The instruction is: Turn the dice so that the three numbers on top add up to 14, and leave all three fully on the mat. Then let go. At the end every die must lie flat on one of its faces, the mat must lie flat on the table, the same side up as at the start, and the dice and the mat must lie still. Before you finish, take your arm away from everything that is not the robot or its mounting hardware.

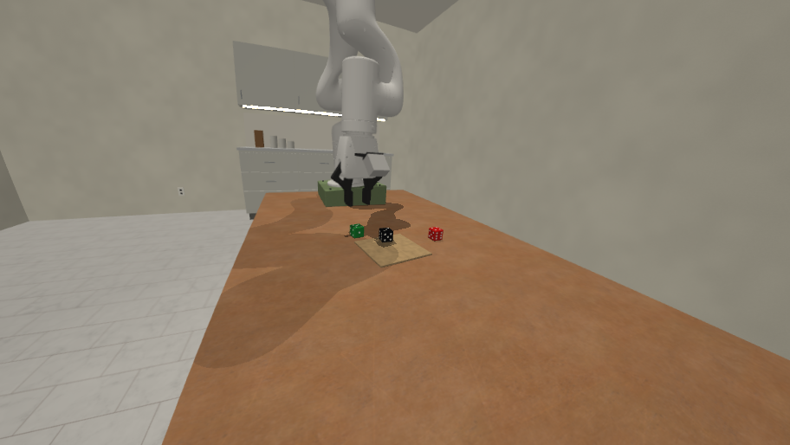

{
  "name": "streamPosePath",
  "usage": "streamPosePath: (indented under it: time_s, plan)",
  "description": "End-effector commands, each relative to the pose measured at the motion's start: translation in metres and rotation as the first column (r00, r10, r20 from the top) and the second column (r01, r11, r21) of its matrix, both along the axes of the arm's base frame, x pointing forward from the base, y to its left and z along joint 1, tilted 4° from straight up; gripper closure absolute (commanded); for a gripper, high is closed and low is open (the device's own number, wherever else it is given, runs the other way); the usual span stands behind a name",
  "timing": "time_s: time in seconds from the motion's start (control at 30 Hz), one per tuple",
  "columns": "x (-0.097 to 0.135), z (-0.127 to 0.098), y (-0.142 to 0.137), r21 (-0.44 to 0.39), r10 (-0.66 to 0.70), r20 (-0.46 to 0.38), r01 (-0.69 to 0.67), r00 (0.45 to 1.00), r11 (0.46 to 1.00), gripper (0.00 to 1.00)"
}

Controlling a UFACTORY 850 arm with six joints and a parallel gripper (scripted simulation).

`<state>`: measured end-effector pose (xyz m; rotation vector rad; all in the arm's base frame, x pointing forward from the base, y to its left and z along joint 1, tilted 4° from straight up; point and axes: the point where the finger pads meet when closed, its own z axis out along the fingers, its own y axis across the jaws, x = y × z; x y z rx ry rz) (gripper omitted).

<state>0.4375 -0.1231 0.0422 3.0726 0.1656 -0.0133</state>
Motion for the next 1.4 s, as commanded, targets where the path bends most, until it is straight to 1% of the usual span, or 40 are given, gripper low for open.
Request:
streamPosePath:
  time_s: [0.0,0.37,0.7,1.2,1.37]
  plan:
    - [0.001,0.001,0.0,0.0,0.0,0.002,0.0,1.0,1.0,0.53]
    - [0.001,-0.001,0.0,-0.001,0.0,0.002,0.0,1.0,1.0,0.53]
    - [0.001,-0.009,-0.001,-0.001,0.0,0.002,0.0,1.0,1.0,0.53]
    - [0.001,-0.034,-0.003,-0.001,0.0,0.002,0.0,1.0,1.0,0.53]
    - [0.001,-0.038,-0.004,-0.001,0.0,0.002,0.0,1.0,1.0,0.53]
